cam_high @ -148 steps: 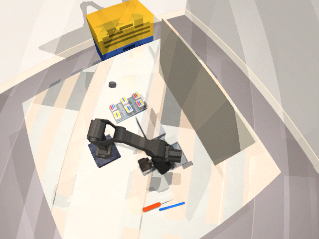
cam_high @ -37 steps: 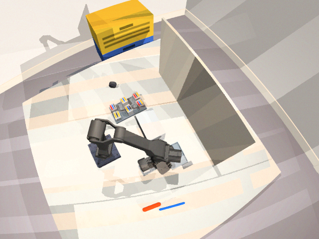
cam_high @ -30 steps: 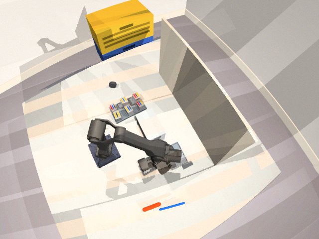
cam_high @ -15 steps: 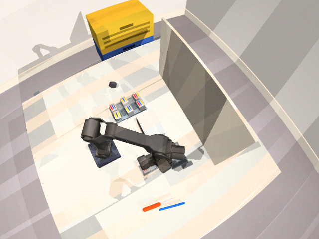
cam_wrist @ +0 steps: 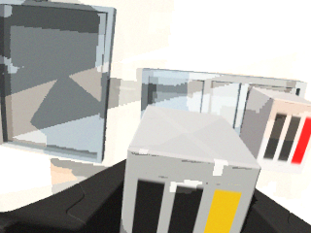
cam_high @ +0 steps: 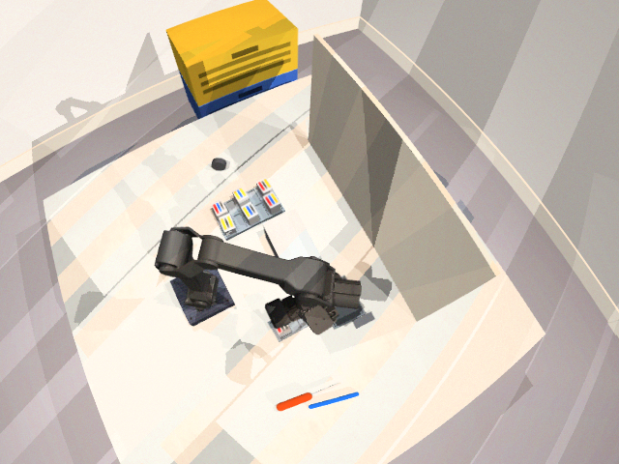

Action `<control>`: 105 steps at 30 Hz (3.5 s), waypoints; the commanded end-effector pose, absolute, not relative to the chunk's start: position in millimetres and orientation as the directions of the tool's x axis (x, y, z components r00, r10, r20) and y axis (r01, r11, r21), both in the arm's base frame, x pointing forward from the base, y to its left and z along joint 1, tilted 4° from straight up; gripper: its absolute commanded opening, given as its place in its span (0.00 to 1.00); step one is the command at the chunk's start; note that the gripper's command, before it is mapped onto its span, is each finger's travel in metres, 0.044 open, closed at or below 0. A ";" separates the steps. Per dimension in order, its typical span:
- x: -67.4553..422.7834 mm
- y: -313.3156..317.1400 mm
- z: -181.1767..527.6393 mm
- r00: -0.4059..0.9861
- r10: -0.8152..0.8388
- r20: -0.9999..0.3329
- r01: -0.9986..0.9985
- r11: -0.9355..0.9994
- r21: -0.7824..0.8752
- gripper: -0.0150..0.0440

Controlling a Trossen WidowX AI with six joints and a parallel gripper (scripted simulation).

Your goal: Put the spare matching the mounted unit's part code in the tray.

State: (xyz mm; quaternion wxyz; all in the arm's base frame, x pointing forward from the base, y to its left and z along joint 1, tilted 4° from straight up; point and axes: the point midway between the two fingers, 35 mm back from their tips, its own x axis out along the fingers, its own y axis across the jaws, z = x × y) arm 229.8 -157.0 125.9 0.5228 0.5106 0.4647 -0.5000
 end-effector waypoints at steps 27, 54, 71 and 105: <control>264.6 -161.5 199.5 0.081 -0.050 -0.995 0.996 -0.020 0.082 0.25; 328.3 -164.4 198.0 0.087 -0.050 -0.995 0.996 -0.020 0.088 0.25; 332.0 -166.3 185.7 0.087 -0.051 -0.995 0.996 -0.020 0.088 0.25; 338.0 -169.4 160.5 0.088 -0.051 -0.995 0.996 -0.020 0.089 0.25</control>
